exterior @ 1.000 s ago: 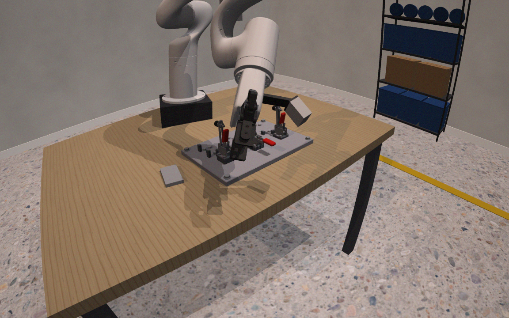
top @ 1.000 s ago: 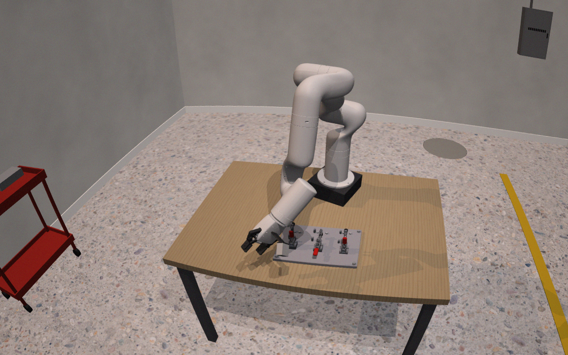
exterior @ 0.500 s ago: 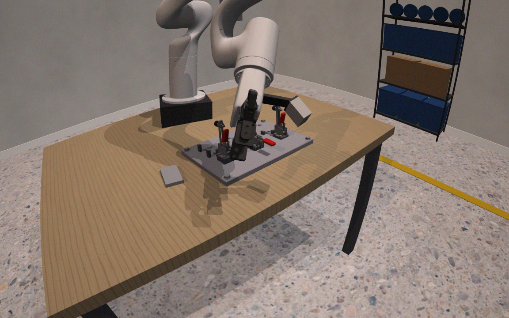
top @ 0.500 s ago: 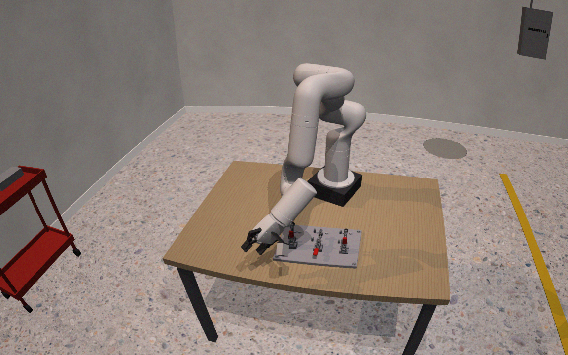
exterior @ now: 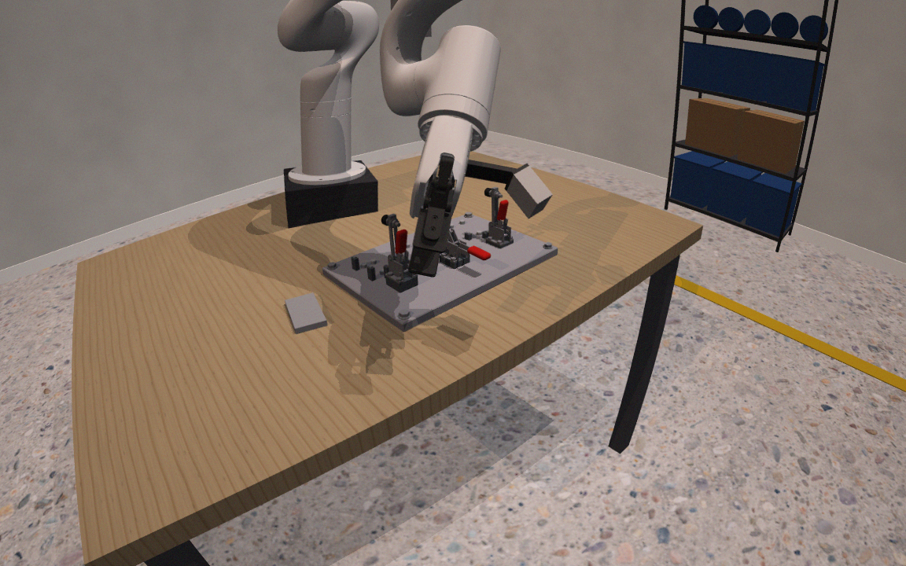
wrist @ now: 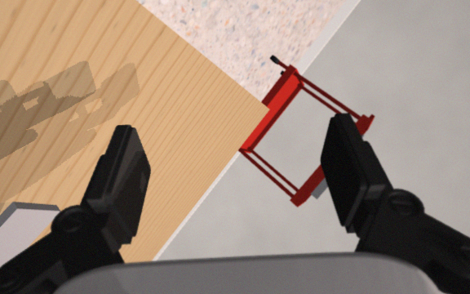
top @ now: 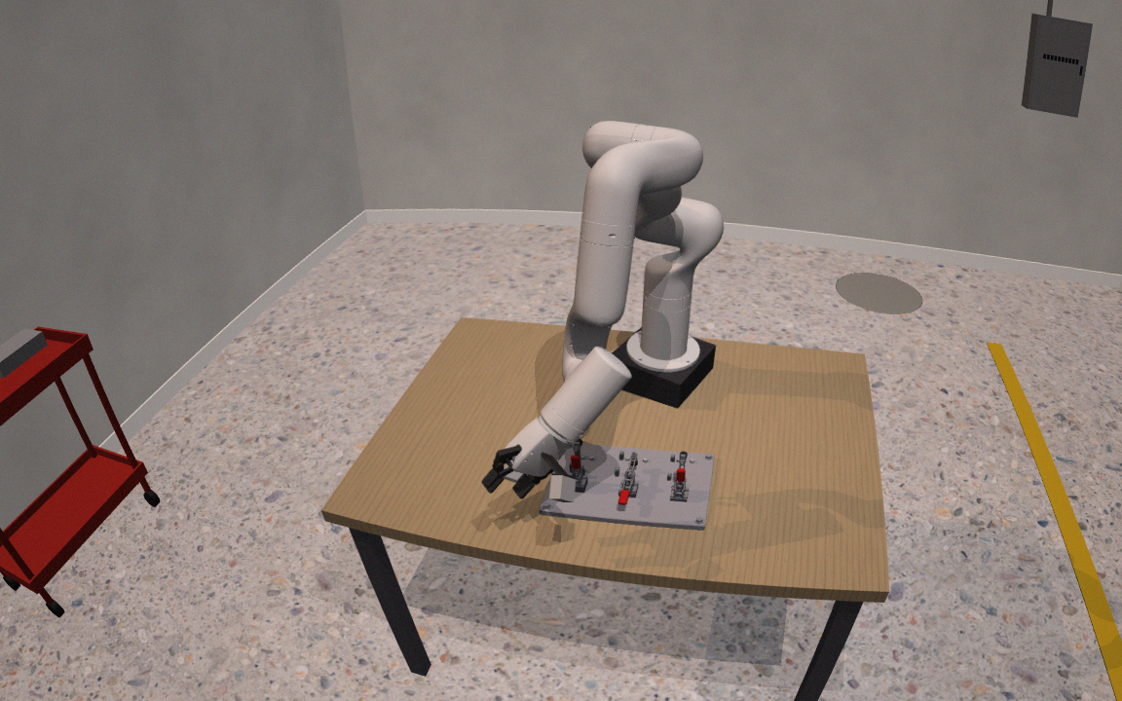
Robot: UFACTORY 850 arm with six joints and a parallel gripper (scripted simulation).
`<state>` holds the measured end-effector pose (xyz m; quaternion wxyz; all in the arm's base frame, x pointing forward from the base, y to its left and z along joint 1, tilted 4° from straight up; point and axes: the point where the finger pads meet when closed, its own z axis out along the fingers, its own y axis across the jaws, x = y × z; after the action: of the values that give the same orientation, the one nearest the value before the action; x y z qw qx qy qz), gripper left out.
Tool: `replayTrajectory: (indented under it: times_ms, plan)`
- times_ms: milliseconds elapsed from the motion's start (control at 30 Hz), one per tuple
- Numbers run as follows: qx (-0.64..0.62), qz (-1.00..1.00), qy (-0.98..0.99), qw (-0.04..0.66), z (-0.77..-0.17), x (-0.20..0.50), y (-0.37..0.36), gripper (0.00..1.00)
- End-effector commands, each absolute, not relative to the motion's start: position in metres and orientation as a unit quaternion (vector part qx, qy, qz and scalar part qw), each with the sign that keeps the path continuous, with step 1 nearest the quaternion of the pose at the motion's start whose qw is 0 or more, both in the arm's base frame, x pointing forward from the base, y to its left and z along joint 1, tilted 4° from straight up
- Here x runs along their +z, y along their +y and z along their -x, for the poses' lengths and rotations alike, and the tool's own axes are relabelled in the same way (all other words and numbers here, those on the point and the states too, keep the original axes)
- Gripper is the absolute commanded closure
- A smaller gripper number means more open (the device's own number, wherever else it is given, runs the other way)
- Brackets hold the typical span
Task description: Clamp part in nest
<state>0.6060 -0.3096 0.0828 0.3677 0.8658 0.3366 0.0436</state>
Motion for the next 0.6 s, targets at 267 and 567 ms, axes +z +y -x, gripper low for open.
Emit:
replayTrajectory:
  times_ms: [267, 567]
  plan:
    - [0.005, -0.910, 0.270, 0.315, -0.558, 0.095, -0.264, 0.00]
    - [-0.010, -0.932, 0.232, 0.279, -0.531, 0.100, -0.233, 0.00]
